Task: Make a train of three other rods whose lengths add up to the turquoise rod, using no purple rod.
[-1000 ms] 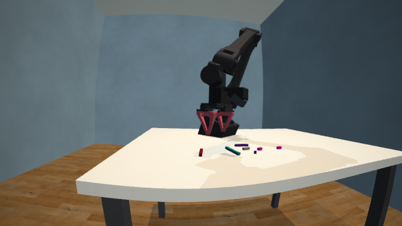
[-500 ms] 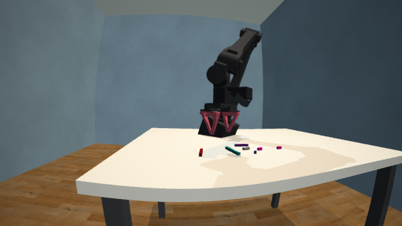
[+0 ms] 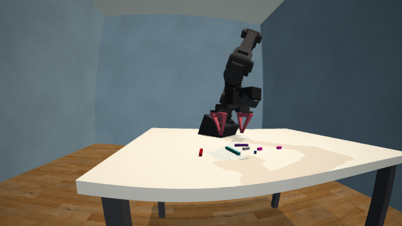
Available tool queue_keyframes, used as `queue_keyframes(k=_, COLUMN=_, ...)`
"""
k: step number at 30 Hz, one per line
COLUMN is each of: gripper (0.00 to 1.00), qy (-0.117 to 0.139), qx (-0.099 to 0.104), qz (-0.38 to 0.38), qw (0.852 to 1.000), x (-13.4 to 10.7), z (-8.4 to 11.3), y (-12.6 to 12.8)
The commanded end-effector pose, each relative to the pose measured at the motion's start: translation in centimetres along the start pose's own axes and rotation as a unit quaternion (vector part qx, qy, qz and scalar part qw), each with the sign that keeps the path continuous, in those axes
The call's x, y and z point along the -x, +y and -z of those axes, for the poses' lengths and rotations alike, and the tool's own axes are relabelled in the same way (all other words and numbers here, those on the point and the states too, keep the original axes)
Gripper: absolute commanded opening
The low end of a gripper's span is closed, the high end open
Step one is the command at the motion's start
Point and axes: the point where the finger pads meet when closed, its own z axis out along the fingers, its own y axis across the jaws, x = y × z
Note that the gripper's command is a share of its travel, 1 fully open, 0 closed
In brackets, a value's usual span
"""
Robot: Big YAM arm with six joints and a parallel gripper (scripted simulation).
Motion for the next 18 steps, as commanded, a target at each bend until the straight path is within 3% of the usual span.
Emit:
queue_keyframes(k=1, gripper=1.0, qy=-0.005, qx=-0.006, qz=-0.073, qw=0.997, x=1.1, z=0.7, y=1.3)
queue_keyframes(k=5, gripper=1.0, qy=-0.005, qx=-0.006, qz=-0.106, qw=0.994, x=1.5, z=0.7, y=1.9)
queue_keyframes(k=8, gripper=1.0, qy=0.008, qx=0.002, qz=-0.111, qw=0.994, x=1.0, z=-0.4, y=1.9)
queue_keyframes(k=9, gripper=1.0, qy=-0.006, qx=-0.006, qz=-0.138, qw=0.99, x=2.0, z=0.7, y=2.6)
queue_keyframes(k=18, gripper=1.0, qy=0.0, qx=-0.003, qz=-0.204, qw=0.979, x=2.5, z=0.3, y=3.9)
